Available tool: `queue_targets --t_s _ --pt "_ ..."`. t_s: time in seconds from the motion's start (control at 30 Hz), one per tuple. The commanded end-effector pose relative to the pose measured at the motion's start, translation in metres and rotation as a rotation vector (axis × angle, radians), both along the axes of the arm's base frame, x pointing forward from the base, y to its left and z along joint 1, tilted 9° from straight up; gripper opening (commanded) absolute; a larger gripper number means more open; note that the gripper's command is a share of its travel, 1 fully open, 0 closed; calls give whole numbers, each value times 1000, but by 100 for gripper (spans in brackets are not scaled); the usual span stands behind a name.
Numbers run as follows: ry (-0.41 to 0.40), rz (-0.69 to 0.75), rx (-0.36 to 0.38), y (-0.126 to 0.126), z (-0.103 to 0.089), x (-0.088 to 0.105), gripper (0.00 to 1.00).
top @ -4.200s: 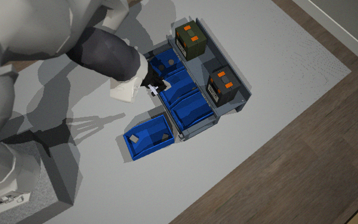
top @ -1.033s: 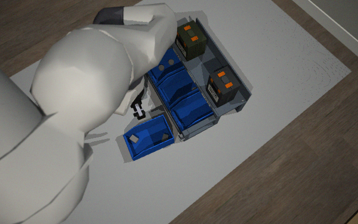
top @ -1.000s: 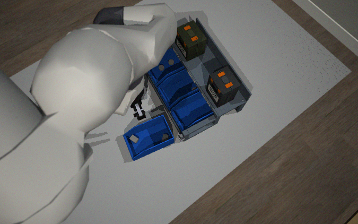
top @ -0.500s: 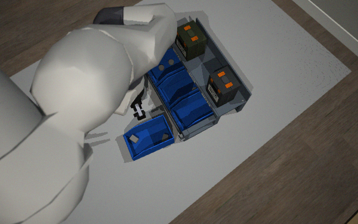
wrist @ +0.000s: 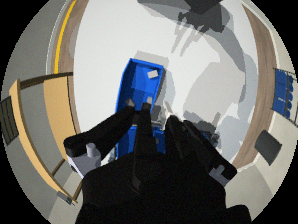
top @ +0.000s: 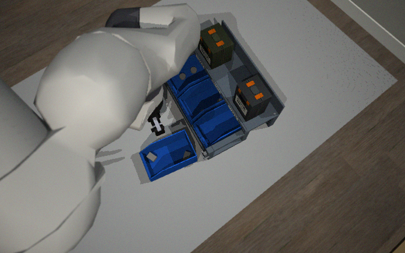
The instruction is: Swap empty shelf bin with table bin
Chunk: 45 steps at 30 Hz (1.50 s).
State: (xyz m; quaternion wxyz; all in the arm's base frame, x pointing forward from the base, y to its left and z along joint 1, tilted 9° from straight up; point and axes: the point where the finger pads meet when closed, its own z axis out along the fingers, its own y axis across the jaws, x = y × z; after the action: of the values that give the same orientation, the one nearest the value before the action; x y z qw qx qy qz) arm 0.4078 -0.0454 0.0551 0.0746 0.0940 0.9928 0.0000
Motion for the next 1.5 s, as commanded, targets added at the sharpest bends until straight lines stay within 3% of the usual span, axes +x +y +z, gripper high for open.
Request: queue_targets --t_s 0.0,0.53,1.47 --pt "-3 -6 0 -1 0 1 15" --pt "-3 -5 1 -1 -8 2 15" --pt "-3 -5 1 -2 -55 8 15"
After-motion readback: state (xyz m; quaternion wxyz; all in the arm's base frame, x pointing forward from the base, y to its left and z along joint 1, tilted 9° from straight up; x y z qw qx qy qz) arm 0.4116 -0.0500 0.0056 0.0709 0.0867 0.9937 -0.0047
